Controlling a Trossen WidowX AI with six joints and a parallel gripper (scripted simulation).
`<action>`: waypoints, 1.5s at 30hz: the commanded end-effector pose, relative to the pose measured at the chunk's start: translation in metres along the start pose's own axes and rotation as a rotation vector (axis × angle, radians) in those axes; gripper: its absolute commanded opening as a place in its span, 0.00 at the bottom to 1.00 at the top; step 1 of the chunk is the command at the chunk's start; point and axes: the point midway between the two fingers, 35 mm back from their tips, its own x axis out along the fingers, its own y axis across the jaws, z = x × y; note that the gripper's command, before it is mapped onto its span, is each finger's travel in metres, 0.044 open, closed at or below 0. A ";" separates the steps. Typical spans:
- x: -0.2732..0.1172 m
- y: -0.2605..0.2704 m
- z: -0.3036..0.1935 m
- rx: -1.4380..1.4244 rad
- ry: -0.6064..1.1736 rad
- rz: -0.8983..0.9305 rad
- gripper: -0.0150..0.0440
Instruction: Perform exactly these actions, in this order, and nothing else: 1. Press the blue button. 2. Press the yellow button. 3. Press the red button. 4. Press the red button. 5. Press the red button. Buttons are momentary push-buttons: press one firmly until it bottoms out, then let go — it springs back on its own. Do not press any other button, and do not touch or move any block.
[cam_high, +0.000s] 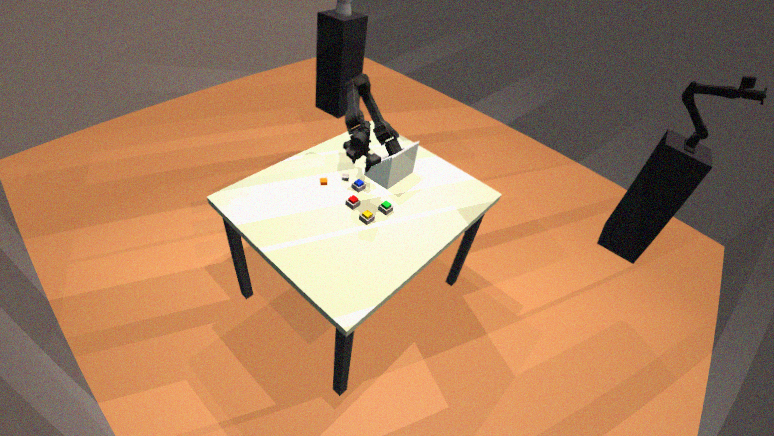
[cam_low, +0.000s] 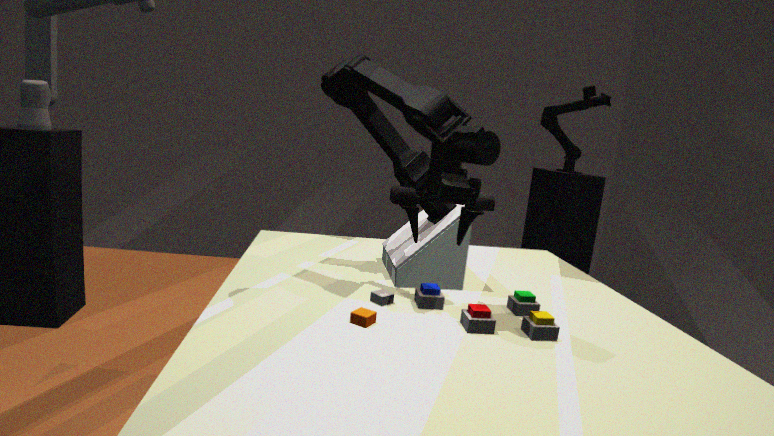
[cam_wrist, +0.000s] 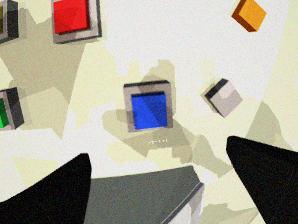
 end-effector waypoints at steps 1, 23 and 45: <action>0.029 0.000 -0.001 -0.011 0.006 -0.008 0.75; 0.060 -0.002 -0.004 -0.010 0.007 -0.016 0.29; 0.092 -0.003 -0.005 -0.011 0.007 -0.018 0.29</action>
